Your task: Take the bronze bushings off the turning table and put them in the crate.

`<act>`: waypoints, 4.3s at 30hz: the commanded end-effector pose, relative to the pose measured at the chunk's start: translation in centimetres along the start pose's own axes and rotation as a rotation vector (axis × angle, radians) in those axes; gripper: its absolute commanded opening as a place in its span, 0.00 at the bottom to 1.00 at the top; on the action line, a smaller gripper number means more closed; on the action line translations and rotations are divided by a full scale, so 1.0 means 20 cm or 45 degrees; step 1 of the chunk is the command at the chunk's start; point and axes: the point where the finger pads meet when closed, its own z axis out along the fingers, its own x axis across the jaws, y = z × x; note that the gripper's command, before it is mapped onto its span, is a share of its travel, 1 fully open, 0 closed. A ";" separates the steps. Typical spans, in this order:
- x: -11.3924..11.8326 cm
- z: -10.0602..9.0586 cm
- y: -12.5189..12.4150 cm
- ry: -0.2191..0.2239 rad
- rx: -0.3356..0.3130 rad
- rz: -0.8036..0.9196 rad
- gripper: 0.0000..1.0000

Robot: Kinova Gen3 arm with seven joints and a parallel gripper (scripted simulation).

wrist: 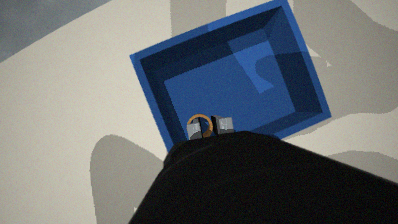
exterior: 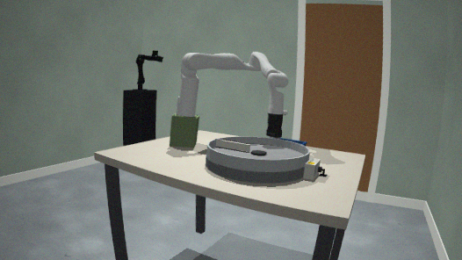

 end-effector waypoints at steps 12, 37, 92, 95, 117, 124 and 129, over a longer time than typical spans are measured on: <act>0.01 -0.02 -0.01 0.003 0.006 0.000 0.42; 0.01 -0.07 -0.01 0.003 0.005 0.001 0.42; 0.01 -0.39 -0.01 0.003 0.005 0.001 0.42; 0.01 -0.39 -0.01 0.003 0.005 0.001 0.42; 0.01 -0.65 0.00 0.003 0.005 0.001 0.42; 0.01 -0.65 0.00 0.003 0.005 0.001 0.42; 0.01 -0.65 0.00 0.003 0.005 0.001 0.42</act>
